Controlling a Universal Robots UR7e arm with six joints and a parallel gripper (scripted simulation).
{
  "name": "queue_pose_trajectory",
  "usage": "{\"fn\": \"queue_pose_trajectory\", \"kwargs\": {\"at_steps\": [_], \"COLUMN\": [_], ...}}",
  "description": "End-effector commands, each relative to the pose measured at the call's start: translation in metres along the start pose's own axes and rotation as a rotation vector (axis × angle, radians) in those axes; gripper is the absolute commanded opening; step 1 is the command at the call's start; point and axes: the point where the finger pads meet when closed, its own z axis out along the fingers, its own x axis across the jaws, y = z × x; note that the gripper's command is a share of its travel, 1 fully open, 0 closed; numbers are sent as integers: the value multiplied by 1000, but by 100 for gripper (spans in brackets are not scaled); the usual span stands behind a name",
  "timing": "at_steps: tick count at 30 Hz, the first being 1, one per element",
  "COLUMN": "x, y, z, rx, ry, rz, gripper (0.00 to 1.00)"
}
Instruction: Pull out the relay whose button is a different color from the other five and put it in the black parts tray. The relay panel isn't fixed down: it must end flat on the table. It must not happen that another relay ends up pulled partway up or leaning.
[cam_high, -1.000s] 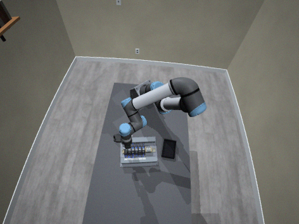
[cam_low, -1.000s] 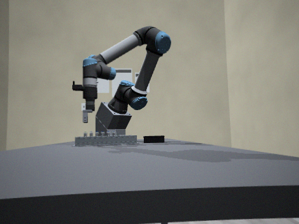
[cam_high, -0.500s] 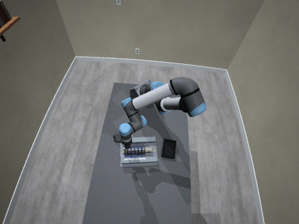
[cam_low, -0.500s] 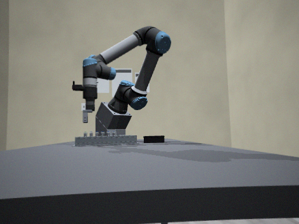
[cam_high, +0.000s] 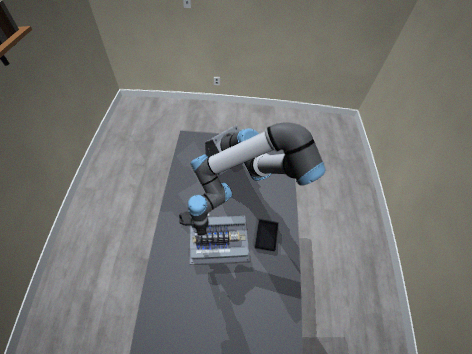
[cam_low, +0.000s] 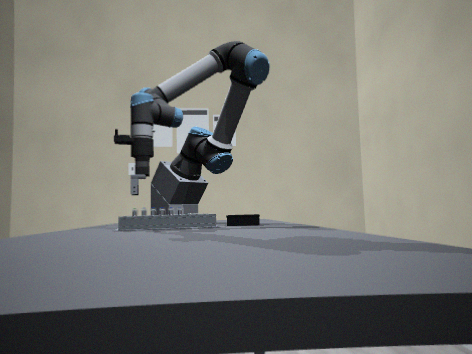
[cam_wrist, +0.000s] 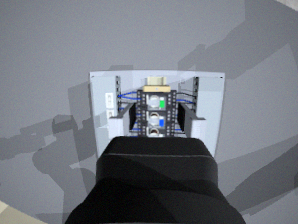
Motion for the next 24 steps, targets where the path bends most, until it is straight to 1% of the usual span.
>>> {"fn": "queue_pose_trajectory", "kwargs": {"at_steps": [1,8,10,16,24], "x": [0,-1,-1,-1,-1], "y": [0,0,0,0,0], "z": [10,30,30,39,40], "rx": [1,1,1,1,1], "ry": [-1,-1,-1,-1,-1], "rz": [0,0,0,0,0], "gripper": [98,98,98,98,98]}}
